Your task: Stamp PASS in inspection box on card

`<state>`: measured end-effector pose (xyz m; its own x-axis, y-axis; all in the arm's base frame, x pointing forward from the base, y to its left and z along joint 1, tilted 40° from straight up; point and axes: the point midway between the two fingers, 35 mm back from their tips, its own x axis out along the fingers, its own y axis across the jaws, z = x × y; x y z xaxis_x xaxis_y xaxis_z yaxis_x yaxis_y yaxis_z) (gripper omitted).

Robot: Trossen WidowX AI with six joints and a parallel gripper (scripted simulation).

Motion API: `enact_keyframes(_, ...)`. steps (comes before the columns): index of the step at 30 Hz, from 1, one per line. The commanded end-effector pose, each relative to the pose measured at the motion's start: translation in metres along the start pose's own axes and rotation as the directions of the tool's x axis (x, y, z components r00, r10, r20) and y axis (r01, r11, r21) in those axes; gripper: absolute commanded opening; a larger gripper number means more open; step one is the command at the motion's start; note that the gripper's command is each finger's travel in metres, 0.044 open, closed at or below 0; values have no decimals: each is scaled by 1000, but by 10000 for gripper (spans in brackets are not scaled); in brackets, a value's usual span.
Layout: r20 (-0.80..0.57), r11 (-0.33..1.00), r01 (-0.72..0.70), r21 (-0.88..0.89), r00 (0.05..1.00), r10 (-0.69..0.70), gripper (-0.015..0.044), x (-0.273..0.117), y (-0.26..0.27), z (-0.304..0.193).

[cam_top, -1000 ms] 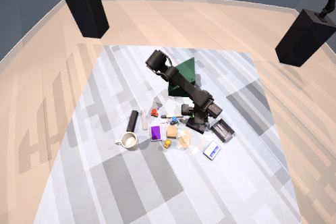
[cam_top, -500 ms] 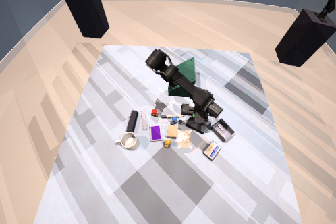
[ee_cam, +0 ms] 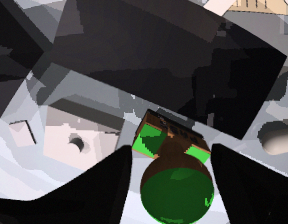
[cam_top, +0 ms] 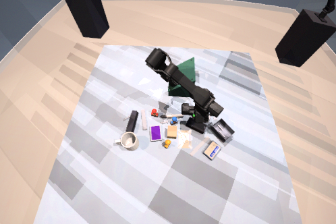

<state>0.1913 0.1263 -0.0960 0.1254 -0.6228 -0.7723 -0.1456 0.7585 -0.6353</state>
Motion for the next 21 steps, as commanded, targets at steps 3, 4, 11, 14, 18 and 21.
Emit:
enact_keyframes(3, -4, 1000, -2, 3, 1000, 2, 0, -3, 0, 0)
enact_keyframes(4, -4, 1000, -2, 3, 1000, 2, 0, -4, 0, 0)
enact_keyframes(11, -4, 1000, -2, 3, 1000, 2, 0, -7, 1, 0)
enact_keyframes(14, -4, 1000, -3, 3, 1000, 3, 0, -8, 1, 0)
enact_keyframes(18, -4, 1000, -3, 3, 1000, 3, 0, -10, 1, 0)
enact_keyframes(21, -4, 1000, -3, 3, 1000, 3, 0, -12, 1, 0)
